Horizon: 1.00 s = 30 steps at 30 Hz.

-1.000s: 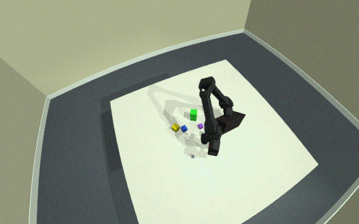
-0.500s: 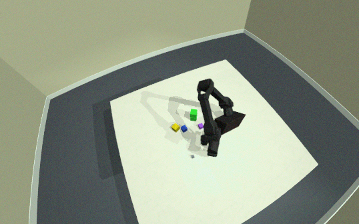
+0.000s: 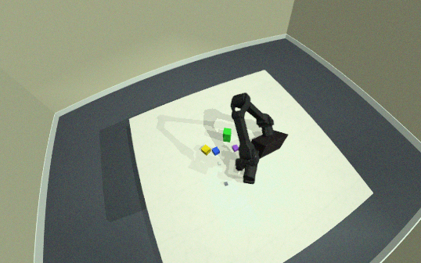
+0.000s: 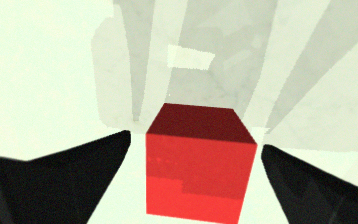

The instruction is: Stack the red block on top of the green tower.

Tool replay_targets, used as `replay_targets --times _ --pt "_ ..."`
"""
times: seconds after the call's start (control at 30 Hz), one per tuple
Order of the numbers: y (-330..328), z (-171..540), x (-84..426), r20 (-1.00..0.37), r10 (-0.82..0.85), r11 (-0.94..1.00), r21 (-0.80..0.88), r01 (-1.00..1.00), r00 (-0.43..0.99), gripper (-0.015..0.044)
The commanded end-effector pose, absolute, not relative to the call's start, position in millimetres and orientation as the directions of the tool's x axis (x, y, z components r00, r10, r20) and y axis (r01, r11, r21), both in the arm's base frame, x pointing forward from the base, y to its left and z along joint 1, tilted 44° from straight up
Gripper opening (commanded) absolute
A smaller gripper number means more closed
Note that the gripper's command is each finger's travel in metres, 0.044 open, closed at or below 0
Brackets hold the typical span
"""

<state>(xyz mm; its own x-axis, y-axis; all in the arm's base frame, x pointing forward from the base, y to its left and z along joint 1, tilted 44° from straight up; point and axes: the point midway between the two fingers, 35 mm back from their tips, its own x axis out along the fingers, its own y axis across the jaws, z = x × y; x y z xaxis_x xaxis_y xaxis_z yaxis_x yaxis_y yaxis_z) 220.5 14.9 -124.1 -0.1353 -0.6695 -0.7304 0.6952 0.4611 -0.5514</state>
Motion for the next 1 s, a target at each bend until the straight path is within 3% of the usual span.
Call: replay_targets --times 0.0,0.33,0.53,0.7,0.97 --pt "14.3 -123.7 221.2 -0.730 -0.670 0.461 -0.551 0.695 -0.135 0.0440" --pt "14.3 -123.7 221.2 -0.730 -0.670 0.461 -0.551 0.695 -0.135 0.0177" --pt "14.3 -123.7 221.2 -0.730 -0.670 0.461 -0.551 0.695 -0.135 0.0138" --pt "24.6 -113.2 223.4 -0.730 -0.670 0.463 -0.552 0.694 -0.133 0.0006" --pt "50.3 -85.9 227.9 -0.729 -0.671 0.465 -0.552 0.693 -0.131 0.0000"
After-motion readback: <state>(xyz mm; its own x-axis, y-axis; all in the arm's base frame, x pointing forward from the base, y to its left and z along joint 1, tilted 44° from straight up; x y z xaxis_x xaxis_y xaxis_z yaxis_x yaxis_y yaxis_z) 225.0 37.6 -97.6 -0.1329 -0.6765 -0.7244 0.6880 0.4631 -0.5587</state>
